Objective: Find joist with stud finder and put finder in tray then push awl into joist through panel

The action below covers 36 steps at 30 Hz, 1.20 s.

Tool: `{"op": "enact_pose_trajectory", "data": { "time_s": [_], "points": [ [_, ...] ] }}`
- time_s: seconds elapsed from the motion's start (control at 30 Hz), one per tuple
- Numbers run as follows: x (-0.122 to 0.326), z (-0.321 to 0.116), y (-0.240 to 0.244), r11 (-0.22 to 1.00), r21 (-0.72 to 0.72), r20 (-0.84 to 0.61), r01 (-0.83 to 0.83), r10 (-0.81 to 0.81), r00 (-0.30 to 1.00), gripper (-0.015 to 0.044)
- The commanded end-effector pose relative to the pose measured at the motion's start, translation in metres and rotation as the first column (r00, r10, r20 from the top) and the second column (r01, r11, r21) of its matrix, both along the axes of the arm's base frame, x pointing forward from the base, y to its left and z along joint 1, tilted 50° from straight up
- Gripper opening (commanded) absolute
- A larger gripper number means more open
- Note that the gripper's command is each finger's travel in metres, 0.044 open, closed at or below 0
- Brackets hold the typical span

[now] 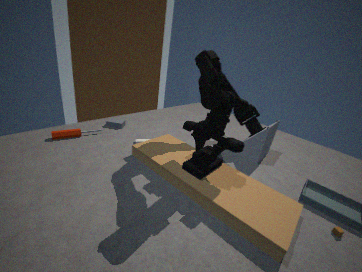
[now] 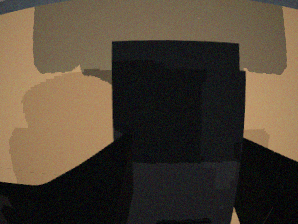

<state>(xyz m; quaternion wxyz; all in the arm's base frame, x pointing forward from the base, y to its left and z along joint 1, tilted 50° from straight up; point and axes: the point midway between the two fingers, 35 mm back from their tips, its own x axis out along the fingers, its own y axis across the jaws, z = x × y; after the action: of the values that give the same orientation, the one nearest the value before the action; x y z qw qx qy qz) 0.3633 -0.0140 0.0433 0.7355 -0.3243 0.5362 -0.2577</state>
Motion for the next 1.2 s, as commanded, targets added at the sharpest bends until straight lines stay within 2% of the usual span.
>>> {"op": "enact_pose_trajectory", "data": {
  "time_s": [0.0,1.17],
  "points": [
    [0.0,0.005,-0.006,1.0,-0.005,0.001,0.002,-0.002,1.0,0.0],
    [-0.002,0.044,-0.039,1.0,-0.008,0.001,0.002,-0.002,1.0,0.0]
  ]
}}
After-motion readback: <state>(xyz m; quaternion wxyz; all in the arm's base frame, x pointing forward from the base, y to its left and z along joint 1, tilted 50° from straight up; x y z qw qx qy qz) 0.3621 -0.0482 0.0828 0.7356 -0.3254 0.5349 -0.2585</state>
